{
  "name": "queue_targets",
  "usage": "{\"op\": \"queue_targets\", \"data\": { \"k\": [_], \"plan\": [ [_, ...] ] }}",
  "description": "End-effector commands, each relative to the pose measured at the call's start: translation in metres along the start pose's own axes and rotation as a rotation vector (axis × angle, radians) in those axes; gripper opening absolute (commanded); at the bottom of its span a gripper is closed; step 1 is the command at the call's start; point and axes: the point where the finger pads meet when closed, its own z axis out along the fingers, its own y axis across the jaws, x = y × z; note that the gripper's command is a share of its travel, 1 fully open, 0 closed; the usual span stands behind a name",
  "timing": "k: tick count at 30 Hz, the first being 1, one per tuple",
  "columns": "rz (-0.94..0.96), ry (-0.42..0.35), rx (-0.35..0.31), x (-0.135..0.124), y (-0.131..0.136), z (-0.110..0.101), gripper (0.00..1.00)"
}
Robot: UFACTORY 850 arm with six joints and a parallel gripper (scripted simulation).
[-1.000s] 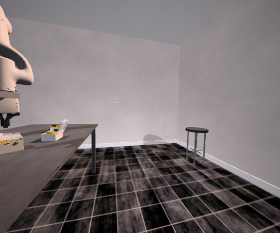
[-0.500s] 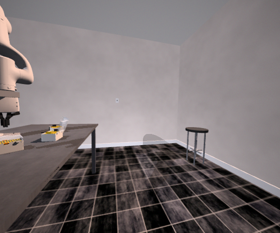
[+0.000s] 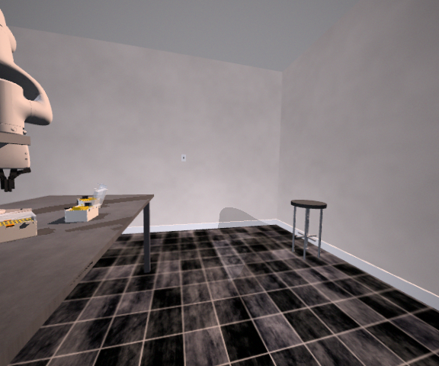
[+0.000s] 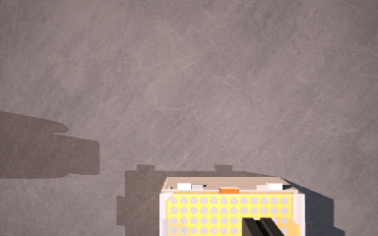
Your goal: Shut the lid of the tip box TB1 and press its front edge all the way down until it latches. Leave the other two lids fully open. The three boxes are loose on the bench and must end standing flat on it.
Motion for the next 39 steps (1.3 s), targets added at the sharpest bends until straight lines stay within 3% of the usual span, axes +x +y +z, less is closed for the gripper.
{"op": "queue_targets", "data": {
  "k": [1, 12, 39],
  "plan": [
    [0.0, 0.002, 0.0, 0.001, 0.0, -0.01, 0.0],
    [0.0, 0.002, 0.0, 0.001, 0.0, -0.027, 0.0],
    [0.0, 0.002, 0.0, 0.001, 0.0, -0.027, 0.0]
  ]
}}
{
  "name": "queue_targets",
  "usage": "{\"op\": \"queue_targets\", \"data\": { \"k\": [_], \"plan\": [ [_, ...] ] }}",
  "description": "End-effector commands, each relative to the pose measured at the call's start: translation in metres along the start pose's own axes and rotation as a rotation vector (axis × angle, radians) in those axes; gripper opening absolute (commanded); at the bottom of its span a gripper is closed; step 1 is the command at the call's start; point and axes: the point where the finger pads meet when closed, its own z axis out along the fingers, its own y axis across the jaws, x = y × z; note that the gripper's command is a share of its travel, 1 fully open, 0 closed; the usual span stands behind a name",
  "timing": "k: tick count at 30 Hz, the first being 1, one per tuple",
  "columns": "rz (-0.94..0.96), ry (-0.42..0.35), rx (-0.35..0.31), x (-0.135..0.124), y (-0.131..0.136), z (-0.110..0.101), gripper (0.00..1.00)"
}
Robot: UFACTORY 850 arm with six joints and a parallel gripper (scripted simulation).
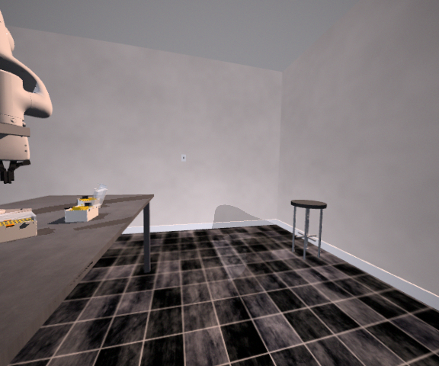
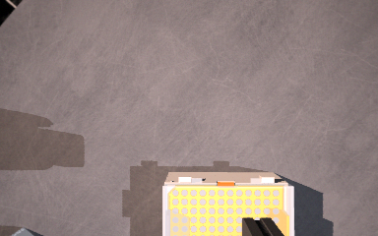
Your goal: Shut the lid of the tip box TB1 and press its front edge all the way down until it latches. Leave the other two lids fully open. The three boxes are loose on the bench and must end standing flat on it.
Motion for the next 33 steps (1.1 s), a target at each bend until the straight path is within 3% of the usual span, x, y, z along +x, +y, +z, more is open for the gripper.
{"op": "queue_targets", "data": {
  "k": [1, 10, 33],
  "plan": [
    [0.0, 0.002, 0.0, 0.001, 0.0, -0.001, 0.0],
    [0.0, 0.002, 0.0, 0.001, 0.0, -0.001, 0.0],
    [0.0, 0.002, 0.0, -0.038, 0.0, 0.04, 0.0]
  ]
}}
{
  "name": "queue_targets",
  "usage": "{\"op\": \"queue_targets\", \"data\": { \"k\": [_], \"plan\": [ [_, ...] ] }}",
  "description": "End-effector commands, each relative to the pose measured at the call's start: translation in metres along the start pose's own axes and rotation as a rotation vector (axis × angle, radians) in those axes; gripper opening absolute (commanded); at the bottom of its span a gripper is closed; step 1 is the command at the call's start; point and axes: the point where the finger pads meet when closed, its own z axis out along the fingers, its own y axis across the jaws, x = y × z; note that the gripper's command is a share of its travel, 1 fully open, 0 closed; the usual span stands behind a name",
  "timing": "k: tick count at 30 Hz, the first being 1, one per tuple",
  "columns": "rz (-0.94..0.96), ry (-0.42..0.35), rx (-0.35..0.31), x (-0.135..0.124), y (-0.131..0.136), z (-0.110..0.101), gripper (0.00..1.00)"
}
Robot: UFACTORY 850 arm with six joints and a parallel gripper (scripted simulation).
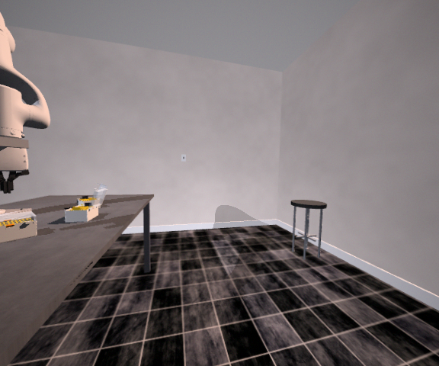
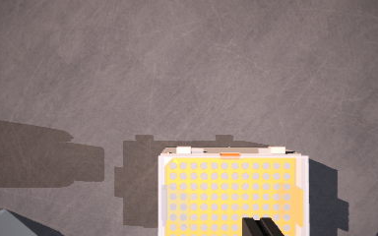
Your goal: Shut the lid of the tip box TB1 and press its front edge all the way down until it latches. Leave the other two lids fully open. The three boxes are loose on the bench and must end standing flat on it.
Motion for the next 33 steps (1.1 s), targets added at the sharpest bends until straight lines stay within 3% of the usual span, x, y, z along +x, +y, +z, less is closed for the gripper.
{"op": "queue_targets", "data": {
  "k": [1, 20, 33],
  "plan": [
    [0.0, 0.002, 0.0, -0.007, 0.0, 0.008, 0.0],
    [0.0, 0.002, 0.0, -0.039, 0.0, 0.041, 0.0],
    [0.0, 0.002, 0.0, -0.04, 0.0, 0.042, 0.0]
  ]
}}
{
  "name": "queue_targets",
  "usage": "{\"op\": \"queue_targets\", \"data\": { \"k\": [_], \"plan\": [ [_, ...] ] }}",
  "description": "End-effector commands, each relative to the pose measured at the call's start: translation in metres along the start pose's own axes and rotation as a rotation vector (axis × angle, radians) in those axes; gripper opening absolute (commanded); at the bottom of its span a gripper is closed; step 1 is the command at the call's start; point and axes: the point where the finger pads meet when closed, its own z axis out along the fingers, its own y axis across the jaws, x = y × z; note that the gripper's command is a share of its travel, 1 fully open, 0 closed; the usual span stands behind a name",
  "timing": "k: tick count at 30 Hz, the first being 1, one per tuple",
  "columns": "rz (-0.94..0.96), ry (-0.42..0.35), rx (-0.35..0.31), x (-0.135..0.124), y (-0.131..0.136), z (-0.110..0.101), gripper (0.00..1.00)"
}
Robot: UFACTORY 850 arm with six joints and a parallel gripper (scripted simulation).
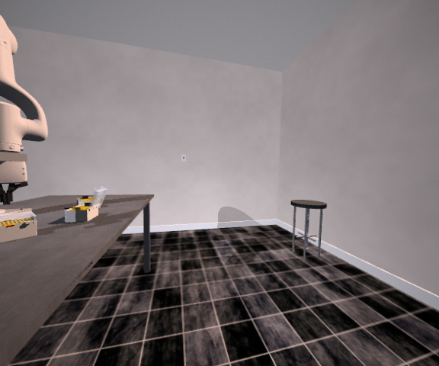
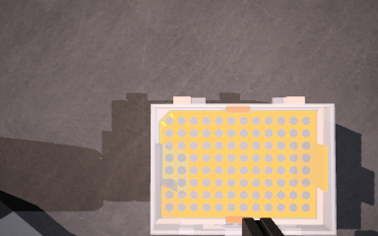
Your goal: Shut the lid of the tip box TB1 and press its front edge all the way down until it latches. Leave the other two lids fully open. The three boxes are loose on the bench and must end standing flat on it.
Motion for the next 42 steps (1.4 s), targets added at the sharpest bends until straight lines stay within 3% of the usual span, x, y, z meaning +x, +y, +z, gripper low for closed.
{"op": "queue_targets", "data": {
  "k": [1, 21, 42],
  "plan": [
    [0.0, 0.001, 0.0, 0.001, 0.0, 0.0, 0.0],
    [0.0, 0.001, 0.0, 0.001, 0.0, 0.03, 0.0],
    [0.0, 0.001, 0.0, 0.001, 0.0, 0.033, 0.0]
  ]
}}
